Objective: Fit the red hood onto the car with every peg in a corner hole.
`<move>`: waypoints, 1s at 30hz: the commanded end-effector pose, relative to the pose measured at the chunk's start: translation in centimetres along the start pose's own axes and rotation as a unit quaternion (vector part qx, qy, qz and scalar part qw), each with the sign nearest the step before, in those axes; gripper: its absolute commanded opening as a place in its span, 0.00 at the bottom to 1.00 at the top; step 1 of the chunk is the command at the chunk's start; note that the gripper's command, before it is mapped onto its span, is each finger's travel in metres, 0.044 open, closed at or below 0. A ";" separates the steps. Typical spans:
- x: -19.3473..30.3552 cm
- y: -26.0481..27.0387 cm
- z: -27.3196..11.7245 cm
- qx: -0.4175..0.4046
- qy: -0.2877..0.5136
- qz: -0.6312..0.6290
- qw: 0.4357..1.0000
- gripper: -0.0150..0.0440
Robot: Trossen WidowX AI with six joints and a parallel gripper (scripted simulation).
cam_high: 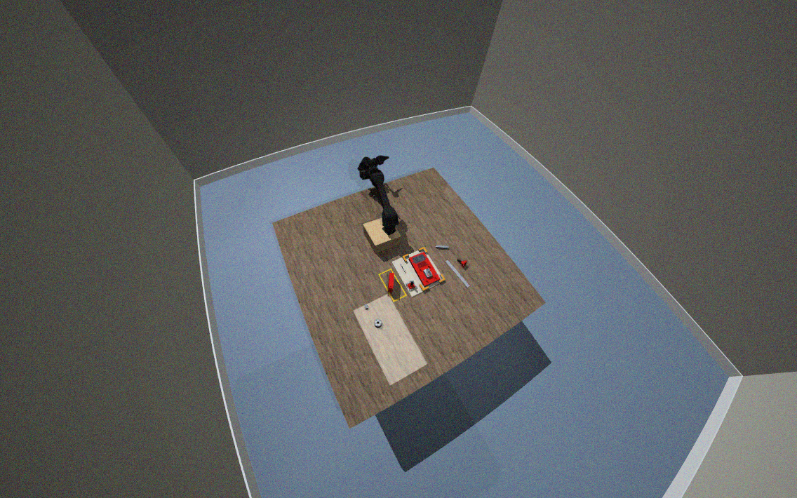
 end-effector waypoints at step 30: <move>-13.8 11.3 29.4 0.001 -0.145 -0.639 0.756 0.25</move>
Point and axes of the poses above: the point midway between the two fingers, 35 mm back from their tips, its own z axis out along the fingers, its own y axis across the jaws, x = y × z, the point moved 10 cm from there along -z, back along the fingers, and after that the axes turned 8 degrees about -z, right-handed, at the moved point
